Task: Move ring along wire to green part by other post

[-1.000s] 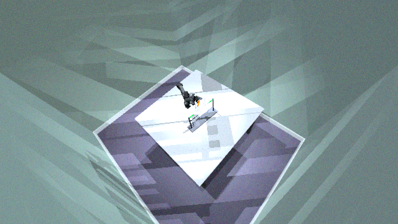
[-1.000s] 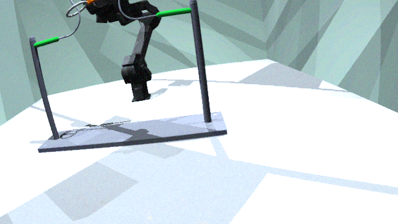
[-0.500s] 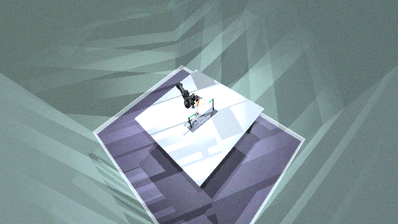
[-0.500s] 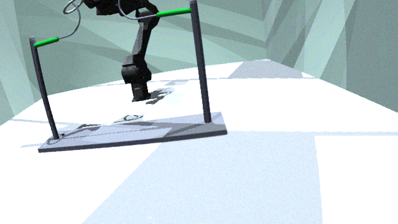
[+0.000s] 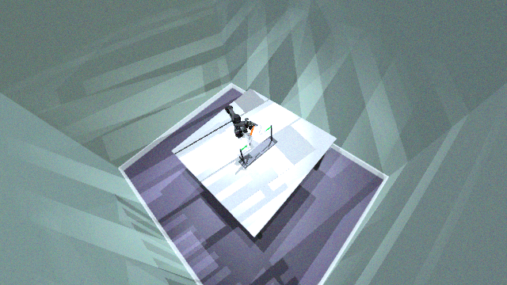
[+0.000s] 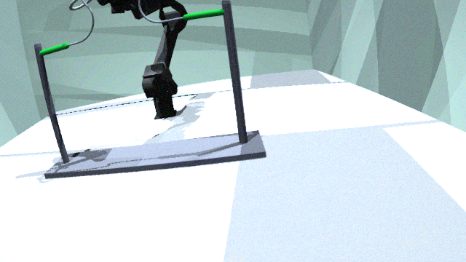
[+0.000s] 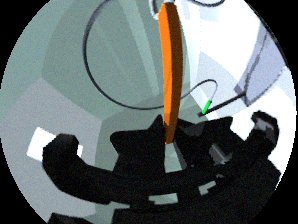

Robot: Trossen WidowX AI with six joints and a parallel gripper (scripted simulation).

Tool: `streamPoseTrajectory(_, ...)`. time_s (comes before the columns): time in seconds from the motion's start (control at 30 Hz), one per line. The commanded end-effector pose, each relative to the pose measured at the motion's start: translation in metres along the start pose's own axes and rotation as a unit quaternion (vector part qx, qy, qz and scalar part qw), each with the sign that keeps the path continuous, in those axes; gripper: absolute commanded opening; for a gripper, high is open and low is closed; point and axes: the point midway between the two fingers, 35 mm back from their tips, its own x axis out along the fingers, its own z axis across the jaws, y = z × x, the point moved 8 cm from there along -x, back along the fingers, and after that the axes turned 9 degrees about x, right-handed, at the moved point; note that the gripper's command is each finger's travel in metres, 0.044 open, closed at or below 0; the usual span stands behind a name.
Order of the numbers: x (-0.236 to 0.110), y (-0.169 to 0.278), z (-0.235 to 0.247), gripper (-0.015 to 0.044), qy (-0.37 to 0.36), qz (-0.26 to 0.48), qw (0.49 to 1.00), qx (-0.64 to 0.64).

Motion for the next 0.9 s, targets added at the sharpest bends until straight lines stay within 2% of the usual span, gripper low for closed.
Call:
streamPoseTrajectory(0.0, 0.0001, 0.0019, 0.0027, -0.015, 0.011, -0.001, 1.0, -0.02)
streamPoseTrajectory(0.87, 0.0022, 0.0052, 0.0039, -0.015, 0.105, -0.032, 0.983, -0.149)
